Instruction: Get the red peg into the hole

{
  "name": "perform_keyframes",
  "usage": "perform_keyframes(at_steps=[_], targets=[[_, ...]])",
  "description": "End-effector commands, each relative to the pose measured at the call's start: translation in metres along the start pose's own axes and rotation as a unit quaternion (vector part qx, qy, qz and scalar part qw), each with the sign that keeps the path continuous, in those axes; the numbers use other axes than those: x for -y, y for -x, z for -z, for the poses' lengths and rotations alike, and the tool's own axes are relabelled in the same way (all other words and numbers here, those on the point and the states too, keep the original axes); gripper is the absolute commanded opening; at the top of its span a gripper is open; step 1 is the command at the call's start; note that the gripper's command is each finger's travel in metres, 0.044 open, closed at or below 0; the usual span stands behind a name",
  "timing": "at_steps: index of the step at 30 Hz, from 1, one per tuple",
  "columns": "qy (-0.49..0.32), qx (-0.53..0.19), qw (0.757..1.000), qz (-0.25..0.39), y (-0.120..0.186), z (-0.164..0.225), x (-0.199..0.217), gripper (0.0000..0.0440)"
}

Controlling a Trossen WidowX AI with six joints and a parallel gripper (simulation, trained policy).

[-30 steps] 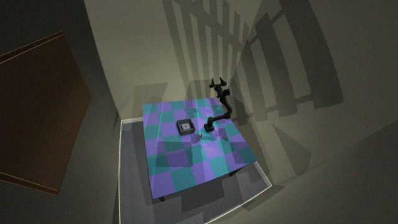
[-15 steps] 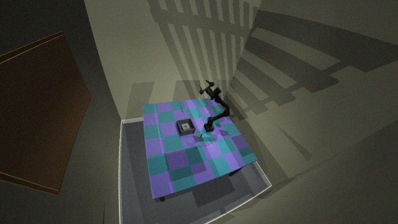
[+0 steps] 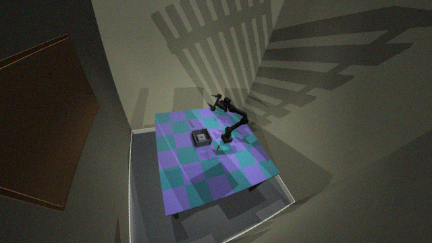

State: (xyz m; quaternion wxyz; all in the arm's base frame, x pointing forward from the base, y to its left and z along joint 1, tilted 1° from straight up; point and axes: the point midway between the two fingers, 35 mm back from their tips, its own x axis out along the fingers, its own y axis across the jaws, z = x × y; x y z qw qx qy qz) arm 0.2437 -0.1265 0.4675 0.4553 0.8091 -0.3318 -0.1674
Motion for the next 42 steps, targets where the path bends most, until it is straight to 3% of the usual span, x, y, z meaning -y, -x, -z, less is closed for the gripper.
perform_keyframes(at_steps=[1, 11, 21, 31, 42], targets=[[0.052, 0.0, 0.997, 0.062, -0.004, 0.001, 0.039, 0.044], [0.167, -0.016, 0.967, 0.189, 0.004, 0.002, 0.114, 0.044], [0.281, -0.051, 0.909, 0.303, 0.029, 0.0, 0.18, 0.044], [0.388, -0.101, 0.825, 0.4, 0.067, -0.006, 0.233, 0.044], [0.491, -0.165, 0.705, 0.485, 0.117, -0.02, 0.276, 0.044]])
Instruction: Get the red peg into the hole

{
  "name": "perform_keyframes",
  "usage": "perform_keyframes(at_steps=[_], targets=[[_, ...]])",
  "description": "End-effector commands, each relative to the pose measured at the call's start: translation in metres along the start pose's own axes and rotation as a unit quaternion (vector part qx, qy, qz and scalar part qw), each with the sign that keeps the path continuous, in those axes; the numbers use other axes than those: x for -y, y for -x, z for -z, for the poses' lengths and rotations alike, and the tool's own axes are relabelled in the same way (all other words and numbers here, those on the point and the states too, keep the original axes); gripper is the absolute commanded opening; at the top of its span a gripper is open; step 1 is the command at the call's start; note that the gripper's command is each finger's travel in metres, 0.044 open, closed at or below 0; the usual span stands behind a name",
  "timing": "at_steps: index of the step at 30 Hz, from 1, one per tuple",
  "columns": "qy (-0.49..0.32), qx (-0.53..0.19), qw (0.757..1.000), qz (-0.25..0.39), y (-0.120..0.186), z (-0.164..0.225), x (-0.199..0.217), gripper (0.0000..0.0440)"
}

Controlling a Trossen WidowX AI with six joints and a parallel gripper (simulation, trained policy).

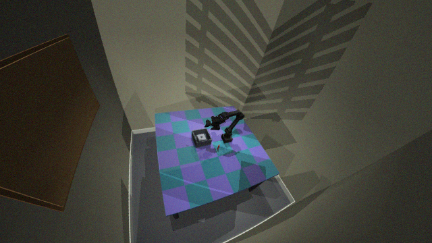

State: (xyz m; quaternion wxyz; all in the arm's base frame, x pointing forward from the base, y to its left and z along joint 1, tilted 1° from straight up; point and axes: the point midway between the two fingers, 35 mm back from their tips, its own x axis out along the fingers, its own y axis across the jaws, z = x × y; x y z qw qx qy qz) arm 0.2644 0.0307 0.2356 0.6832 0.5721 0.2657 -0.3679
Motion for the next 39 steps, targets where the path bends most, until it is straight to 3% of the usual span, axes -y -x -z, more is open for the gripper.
perform_keyframes(at_steps=[1, 12, 25, 31, 39], targets=[[0.062, -0.023, 0.997, 0.045, -0.005, 0.018, 0.022, 0.044], [0.21, -0.086, 0.964, 0.141, -0.006, 0.059, 0.074, 0.044], [0.356, -0.153, 0.888, 0.248, -0.008, 0.101, 0.143, 0.044], [0.387, -0.167, 0.866, 0.268, -0.02, 0.117, 0.165, 0.044], [0.409, -0.177, 0.855, 0.266, -0.044, 0.135, 0.185, 0.044]])
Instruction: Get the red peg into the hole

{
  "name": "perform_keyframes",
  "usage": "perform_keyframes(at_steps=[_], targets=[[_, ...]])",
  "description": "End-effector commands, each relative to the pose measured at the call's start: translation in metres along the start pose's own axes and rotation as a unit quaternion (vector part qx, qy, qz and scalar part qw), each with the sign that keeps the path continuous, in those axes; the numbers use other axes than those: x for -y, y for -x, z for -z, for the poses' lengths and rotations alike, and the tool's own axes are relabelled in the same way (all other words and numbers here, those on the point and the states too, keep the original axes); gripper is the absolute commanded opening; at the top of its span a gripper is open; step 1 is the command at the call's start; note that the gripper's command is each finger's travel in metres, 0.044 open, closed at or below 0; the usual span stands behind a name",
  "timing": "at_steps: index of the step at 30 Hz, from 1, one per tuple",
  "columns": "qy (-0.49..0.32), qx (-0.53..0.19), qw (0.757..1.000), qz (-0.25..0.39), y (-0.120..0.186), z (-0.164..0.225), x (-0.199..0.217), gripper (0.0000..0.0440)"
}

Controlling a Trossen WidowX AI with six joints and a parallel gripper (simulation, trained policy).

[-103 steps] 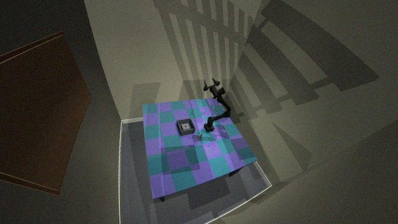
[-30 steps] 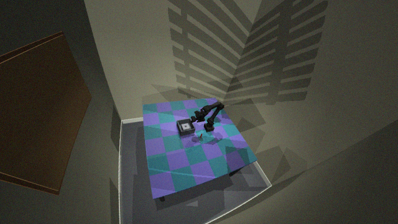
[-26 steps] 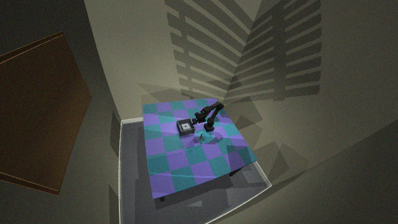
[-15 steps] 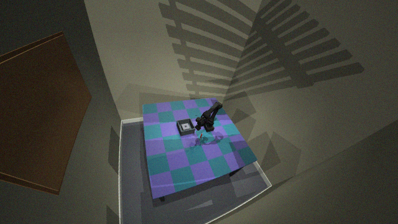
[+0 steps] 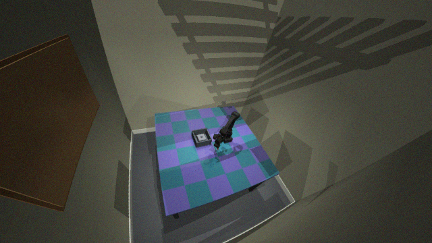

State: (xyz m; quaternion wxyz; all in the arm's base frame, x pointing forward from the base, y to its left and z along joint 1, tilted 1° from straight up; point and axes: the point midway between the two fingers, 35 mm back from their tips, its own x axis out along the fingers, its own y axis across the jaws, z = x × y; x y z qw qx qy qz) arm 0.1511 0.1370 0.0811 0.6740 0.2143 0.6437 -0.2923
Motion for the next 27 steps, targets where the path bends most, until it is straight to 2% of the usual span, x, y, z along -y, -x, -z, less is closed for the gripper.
perform_keyframes(at_steps=[1, 11, 14, 20, 27], targets=[[0.015, -0.003, 1.0, 0.003, -0.02, 0.006, -0.003, 0.044], [0.031, 0.002, 0.999, -0.015, -0.063, 0.009, -0.014, 0.044], [0.035, 0.001, 0.999, -0.015, -0.072, 0.008, -0.015, 0.042], [0.038, -0.007, 0.999, -0.001, -0.089, 0.01, -0.012, 0.027], [0.032, -0.013, 0.999, 0.023, -0.095, 0.01, -0.008, 0.0088]])
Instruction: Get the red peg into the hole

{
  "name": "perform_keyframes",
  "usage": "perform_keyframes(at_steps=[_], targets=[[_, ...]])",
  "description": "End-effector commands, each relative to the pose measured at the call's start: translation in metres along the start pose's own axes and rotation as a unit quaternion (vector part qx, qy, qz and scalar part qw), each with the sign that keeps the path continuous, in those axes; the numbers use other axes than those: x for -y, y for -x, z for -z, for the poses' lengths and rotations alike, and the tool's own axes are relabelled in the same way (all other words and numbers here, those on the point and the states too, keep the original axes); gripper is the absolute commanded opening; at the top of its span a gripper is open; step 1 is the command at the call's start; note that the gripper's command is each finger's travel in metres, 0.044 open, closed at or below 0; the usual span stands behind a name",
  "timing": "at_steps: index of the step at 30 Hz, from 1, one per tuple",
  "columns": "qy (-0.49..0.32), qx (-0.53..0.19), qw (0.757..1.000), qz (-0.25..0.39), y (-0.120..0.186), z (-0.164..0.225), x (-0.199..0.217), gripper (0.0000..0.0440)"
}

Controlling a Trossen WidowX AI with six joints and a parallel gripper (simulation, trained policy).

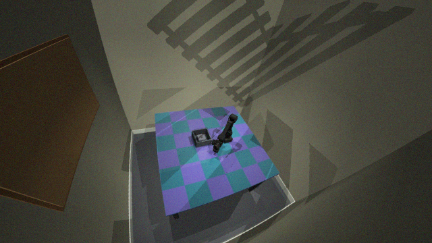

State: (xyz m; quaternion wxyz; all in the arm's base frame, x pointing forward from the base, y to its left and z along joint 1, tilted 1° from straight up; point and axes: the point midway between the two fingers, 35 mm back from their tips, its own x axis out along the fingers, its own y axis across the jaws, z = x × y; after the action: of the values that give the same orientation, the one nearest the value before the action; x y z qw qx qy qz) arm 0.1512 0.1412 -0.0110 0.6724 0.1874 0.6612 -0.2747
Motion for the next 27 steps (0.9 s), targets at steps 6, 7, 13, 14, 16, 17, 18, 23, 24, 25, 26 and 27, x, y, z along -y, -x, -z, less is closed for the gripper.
perform_keyframes(at_steps=[6, 7, 13, 14, 16, 17, 18, 23, 24, 25, 26, 27], targets=[[-0.003, -0.002, 1.0, 0.03, -0.003, -0.002, 0.002, 0.0], [-0.002, 0.004, 1.0, 0.026, 0.001, -0.004, 0.0, 0.0], [0.003, 0.026, 1.0, 0.013, 0.023, -0.015, -0.008, 0.0], [0.003, 0.03, 0.999, 0.011, 0.027, -0.017, -0.009, 0.0], [0.002, 0.037, 0.999, 0.007, 0.036, -0.021, -0.01, 0.0], [0.002, 0.04, 0.999, 0.005, 0.04, -0.023, -0.01, 0.0], [0.001, 0.043, 0.999, 0.003, 0.045, -0.025, -0.011, 0.0], [-0.008, 0.06, 0.998, -0.006, 0.068, -0.037, -0.013, 0.0], [-0.01, 0.063, 0.998, -0.009, 0.073, -0.04, -0.013, 0.0], [-0.014, 0.066, 0.998, -0.011, 0.078, -0.043, -0.014, 0.0], [-0.018, 0.069, 0.997, -0.013, 0.083, -0.046, -0.014, 0.0], [-0.022, 0.073, 0.997, -0.016, 0.087, -0.049, -0.014, 0.0]])
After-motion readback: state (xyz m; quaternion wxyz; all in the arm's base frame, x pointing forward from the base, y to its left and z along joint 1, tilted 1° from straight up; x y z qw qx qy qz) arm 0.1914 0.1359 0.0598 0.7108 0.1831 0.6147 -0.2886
